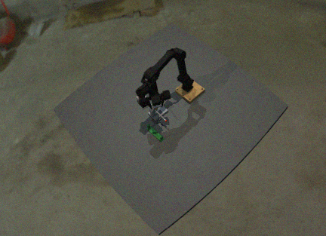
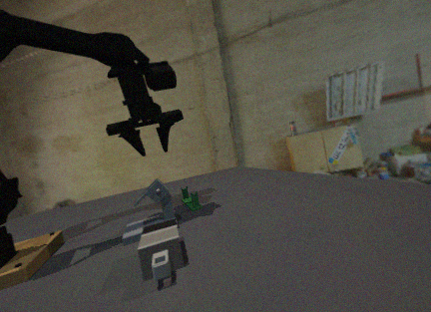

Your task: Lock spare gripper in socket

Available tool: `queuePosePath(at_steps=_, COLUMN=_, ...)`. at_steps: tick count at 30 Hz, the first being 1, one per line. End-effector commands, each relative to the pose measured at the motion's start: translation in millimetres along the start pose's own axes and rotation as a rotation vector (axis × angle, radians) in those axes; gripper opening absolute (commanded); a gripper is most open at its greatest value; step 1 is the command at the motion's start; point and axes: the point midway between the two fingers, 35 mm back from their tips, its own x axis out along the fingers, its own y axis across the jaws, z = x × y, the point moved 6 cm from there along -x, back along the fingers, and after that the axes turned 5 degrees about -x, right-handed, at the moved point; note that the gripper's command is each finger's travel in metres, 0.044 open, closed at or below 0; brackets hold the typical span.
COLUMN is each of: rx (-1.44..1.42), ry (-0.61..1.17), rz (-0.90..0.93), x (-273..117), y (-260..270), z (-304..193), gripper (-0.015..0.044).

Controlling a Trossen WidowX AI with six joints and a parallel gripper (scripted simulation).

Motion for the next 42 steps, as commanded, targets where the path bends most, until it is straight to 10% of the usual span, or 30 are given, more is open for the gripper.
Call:
queuePosePath(at_steps=1, rx=-0.535, ry=0.224, rz=0.089, x=6, y=20, z=40, gripper=0.0300)
queuePosePath(at_steps=42, rx=-0.534, ry=0.224, rz=0.089, x=105, y=24, z=20, gripper=0.0300)
